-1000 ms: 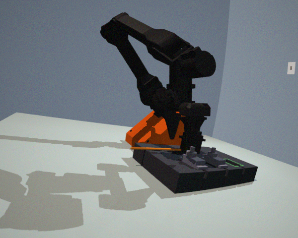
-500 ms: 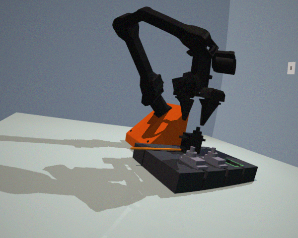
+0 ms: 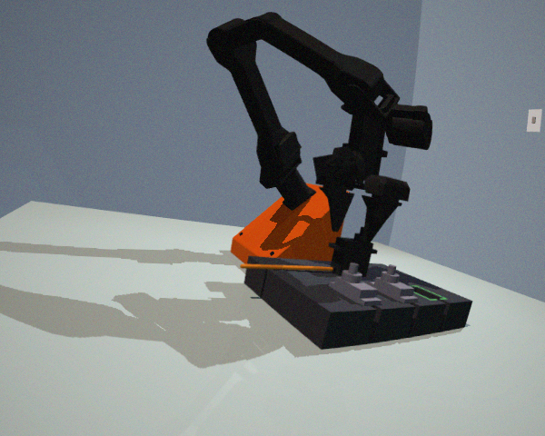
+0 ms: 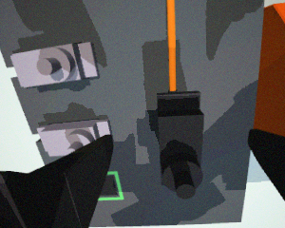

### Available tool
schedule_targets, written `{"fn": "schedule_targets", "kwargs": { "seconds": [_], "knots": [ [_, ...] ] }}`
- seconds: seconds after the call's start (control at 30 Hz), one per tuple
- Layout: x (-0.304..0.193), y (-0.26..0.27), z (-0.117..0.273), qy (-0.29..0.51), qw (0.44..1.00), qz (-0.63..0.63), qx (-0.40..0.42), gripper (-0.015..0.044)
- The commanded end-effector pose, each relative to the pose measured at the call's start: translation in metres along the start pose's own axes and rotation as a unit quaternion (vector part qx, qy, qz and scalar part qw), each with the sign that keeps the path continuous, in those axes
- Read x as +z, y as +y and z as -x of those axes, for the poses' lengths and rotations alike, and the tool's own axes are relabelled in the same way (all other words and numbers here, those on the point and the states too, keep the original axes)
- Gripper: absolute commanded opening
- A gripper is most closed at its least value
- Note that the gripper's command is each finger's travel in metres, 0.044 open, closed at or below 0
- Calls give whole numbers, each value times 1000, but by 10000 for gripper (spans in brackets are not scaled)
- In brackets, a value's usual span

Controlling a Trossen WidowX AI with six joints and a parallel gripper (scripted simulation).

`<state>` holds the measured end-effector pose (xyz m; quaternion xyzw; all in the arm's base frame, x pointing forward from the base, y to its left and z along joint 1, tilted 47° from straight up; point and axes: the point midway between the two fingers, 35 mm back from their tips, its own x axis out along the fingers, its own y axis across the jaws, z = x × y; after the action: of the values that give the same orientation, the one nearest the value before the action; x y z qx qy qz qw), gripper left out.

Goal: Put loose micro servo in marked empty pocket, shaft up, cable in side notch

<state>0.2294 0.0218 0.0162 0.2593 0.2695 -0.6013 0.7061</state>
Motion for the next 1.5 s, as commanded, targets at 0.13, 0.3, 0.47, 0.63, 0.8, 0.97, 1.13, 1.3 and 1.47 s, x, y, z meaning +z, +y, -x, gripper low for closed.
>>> {"fn": "schedule_targets", "kwargs": {
  "seconds": [0.13, 0.3, 0.47, 0.63, 0.8, 0.97, 1.13, 1.3, 1.47],
  "knots": [
    [1, -2, -13, -3, 1000, 3, -2, 440],
    [1, -2, -14, -3, 1000, 3, -2, 361],
    [1, -2, -14, -3, 1000, 3, -2, 230],
    [1, -2, -14, -3, 1000, 3, -2, 118],
    [1, -2, -14, -3, 1000, 3, -2, 85],
    [1, -2, -2, -2, 1000, 3, -2, 0],
    [3, -6, 15, -2, 1000, 3, -2, 0],
    [4, -5, 16, -2, 1000, 3, -2, 0],
    [3, 6, 16, -2, 1000, 3, -2, 0]
  ]
}}
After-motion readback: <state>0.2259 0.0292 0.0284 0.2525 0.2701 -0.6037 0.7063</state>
